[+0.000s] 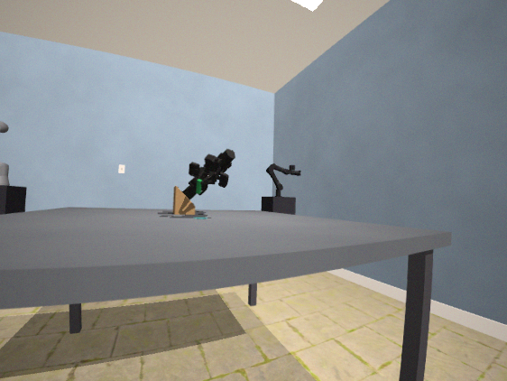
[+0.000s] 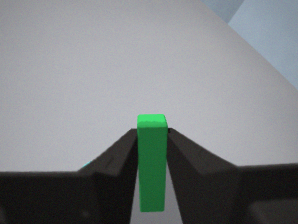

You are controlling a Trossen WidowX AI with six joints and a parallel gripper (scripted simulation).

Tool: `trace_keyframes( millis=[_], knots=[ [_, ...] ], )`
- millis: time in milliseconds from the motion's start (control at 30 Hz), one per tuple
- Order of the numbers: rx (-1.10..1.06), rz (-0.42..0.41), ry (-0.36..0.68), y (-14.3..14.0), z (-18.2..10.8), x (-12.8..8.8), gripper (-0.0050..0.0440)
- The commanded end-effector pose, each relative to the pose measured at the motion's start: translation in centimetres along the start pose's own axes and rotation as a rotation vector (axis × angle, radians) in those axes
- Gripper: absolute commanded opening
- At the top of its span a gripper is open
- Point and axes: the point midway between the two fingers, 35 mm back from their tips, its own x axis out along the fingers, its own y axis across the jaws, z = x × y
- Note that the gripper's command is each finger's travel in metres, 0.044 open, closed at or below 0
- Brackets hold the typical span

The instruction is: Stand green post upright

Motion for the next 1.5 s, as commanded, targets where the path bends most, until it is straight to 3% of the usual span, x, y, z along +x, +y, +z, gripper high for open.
trace_keyframes(
  millis=[0, 1467],
  knots=[
    [0.013, 0.004, -0.03, -0.02, 0.05, -0.04, 0.0022],
    [0.174, 0.125, -0.292, 0.3, 0.72, -0.43, 0.0022]
  ],
)
